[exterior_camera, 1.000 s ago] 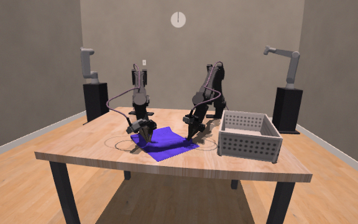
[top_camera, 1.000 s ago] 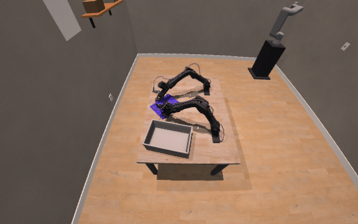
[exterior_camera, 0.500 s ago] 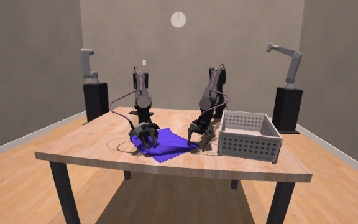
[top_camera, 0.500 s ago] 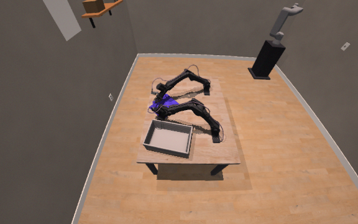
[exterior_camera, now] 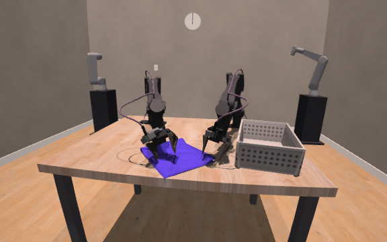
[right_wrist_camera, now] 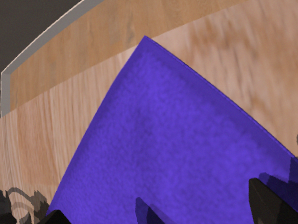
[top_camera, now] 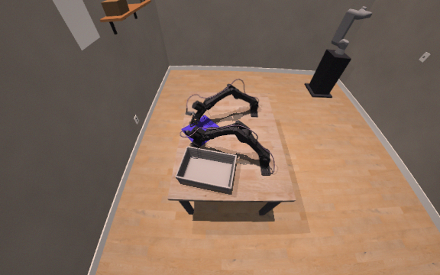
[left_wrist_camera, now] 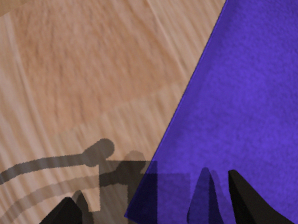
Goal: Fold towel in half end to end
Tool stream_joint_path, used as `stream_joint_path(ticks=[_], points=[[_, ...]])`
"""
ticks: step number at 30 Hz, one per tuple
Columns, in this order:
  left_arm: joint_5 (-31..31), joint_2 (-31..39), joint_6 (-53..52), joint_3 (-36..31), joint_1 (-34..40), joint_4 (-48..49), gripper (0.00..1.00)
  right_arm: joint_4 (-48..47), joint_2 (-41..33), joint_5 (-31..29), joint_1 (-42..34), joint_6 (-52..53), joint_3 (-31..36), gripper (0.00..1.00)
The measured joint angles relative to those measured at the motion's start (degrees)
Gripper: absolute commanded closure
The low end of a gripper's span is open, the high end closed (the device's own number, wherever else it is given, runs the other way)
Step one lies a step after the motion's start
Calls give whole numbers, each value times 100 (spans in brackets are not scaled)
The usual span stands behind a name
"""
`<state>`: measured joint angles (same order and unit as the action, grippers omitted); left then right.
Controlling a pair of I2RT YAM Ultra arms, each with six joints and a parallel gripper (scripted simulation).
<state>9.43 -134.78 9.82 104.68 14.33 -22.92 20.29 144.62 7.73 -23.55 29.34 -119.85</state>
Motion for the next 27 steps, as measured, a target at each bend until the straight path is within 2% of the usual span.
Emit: stream_joint_path(ticks=[12, 27], points=[[15, 192, -17, 586, 2, -573, 22, 492, -181, -24, 2, 59, -485, 16], [20, 192, -26, 619, 2, -758, 22, 645, -186, -24, 2, 59, -511, 16]])
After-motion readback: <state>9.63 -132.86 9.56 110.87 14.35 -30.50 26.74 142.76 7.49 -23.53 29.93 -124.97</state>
